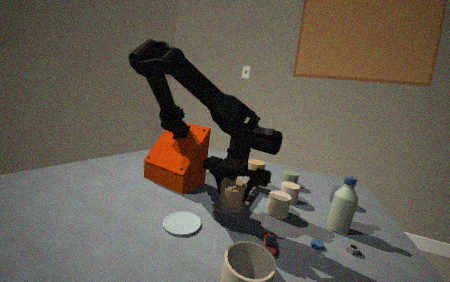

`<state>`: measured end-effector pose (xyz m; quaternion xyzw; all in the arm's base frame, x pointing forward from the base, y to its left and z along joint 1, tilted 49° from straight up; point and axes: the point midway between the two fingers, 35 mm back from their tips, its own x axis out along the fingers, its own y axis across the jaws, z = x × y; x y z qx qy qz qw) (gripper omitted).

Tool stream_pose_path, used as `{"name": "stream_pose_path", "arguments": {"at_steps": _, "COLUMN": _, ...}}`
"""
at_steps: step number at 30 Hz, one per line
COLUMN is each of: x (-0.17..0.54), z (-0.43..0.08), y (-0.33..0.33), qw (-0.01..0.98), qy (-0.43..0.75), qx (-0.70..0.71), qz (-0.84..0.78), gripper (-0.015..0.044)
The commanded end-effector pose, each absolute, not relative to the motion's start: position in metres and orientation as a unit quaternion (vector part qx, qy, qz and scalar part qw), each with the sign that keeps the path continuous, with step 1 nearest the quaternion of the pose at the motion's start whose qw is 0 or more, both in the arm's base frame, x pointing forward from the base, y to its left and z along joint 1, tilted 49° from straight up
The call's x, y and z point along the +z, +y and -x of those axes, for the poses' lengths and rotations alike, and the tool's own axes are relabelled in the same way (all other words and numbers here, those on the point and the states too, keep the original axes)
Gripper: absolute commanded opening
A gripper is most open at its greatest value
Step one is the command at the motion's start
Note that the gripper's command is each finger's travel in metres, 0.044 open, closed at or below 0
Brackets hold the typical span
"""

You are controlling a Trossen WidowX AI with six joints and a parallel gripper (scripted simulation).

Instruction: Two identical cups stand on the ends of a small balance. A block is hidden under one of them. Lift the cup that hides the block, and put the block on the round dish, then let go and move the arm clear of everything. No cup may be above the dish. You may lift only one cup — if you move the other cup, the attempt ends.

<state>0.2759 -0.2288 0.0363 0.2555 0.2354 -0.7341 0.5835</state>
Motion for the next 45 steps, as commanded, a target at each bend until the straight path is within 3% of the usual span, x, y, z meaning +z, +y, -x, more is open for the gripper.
{"name": "stream_pose_path", "arguments": {"at_steps": 1, "x": 0.041, "z": -0.282, "y": -0.222, "qw": 0.589, "qy": 0.235, "qx": -0.727, "qz": -0.262, "gripper": 0.0}}
{"name": "stream_pose_path", "arguments": {"at_steps": 45, "x": 0.076, "z": -0.293, "y": -0.18, "qw": 0.589, "qy": 0.237, "qx": -0.727, "qz": -0.263, "gripper": 0.0}}
